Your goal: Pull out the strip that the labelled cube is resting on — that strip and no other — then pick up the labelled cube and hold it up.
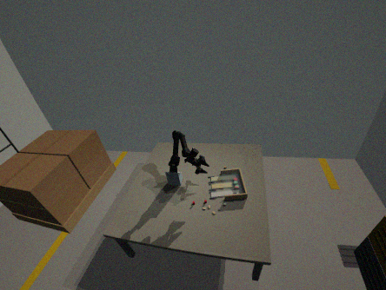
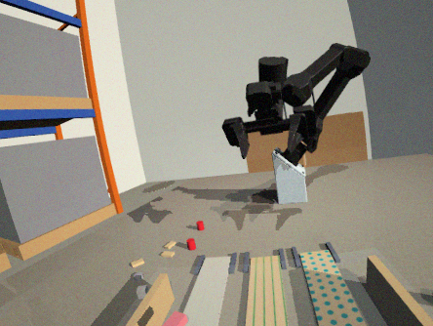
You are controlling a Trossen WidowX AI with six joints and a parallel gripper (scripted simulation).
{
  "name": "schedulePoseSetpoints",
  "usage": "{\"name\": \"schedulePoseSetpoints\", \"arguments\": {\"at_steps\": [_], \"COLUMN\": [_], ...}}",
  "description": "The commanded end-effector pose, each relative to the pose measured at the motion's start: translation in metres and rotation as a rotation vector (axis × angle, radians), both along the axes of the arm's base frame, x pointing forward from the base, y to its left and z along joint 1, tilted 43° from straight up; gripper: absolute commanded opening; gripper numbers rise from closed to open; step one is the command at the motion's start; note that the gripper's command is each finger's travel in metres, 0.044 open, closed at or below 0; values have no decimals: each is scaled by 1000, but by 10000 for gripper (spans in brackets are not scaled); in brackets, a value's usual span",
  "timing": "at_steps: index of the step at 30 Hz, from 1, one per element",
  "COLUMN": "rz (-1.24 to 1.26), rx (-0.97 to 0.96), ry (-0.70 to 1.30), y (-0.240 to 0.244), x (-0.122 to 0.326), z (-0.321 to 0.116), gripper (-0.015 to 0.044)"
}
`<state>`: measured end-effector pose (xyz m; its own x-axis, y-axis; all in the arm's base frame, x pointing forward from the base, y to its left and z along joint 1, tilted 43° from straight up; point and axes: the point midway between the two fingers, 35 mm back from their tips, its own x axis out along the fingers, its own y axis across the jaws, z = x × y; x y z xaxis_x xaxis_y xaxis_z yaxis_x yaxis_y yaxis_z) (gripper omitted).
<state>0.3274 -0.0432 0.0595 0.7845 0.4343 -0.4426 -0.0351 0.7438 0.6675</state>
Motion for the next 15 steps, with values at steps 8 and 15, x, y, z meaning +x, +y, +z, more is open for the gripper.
{"name": "schedulePoseSetpoints", "arguments": {"at_steps": [8, 15], "rz": [184, 424], "rx": [-46, -98], "ry": [175, 344], "y": [10, 33], "x": [38, 64], "z": [-27, -55], "gripper": [190, 6]}}
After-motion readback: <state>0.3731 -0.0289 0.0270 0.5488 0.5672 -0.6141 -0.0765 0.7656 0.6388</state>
